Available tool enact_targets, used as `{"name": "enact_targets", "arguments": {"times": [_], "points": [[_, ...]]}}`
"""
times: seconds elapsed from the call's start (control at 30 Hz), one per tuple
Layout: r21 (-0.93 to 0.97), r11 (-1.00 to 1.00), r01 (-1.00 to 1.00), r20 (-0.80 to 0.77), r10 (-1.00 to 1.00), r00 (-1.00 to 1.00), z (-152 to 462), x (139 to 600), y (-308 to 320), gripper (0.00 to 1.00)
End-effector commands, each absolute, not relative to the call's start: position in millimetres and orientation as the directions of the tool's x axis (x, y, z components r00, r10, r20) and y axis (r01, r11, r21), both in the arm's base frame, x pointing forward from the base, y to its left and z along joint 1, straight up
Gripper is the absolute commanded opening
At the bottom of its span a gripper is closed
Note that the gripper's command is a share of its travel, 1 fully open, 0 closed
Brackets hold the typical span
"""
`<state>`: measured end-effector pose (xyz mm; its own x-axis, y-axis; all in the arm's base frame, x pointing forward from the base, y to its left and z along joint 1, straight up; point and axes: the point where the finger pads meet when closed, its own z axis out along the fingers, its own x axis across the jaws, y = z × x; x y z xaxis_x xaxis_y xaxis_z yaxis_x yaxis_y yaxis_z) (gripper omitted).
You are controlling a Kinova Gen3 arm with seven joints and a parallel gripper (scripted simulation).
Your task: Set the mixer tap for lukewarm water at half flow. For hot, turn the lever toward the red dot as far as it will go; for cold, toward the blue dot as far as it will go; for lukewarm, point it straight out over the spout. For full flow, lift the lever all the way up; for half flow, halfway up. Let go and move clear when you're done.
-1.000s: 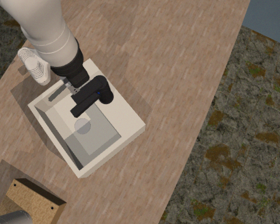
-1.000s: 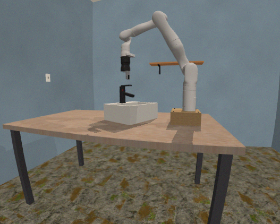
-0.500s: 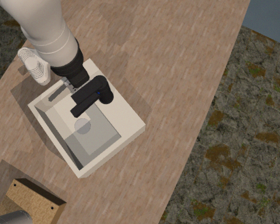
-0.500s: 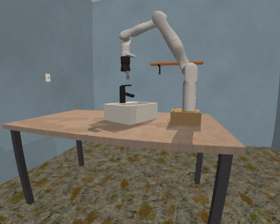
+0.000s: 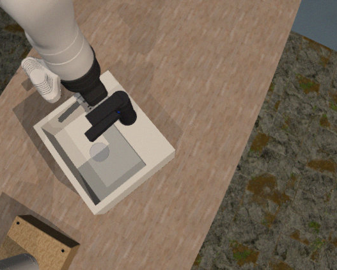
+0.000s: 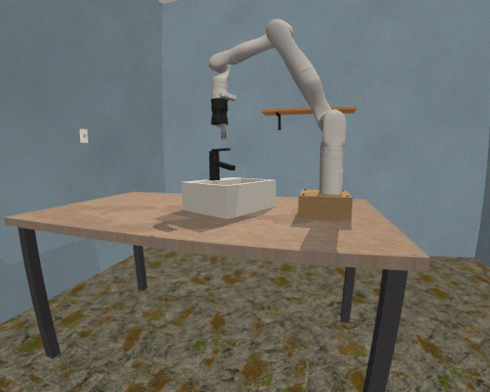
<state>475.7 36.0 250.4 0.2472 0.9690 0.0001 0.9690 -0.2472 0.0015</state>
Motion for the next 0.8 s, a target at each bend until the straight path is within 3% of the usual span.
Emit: {"name": "enact_targets", "arguments": {"times": [0.0, 0.77], "points": [[0.001, -0.245, 0.969, -0.004, 0.969, 0.245, 253.1, 474.1, 34.4, 0.00], [-0.009, -0.047, 0.999, -0.001, 0.999, 0.047, 251.7, 468.9, 29.4, 0.00]]}}
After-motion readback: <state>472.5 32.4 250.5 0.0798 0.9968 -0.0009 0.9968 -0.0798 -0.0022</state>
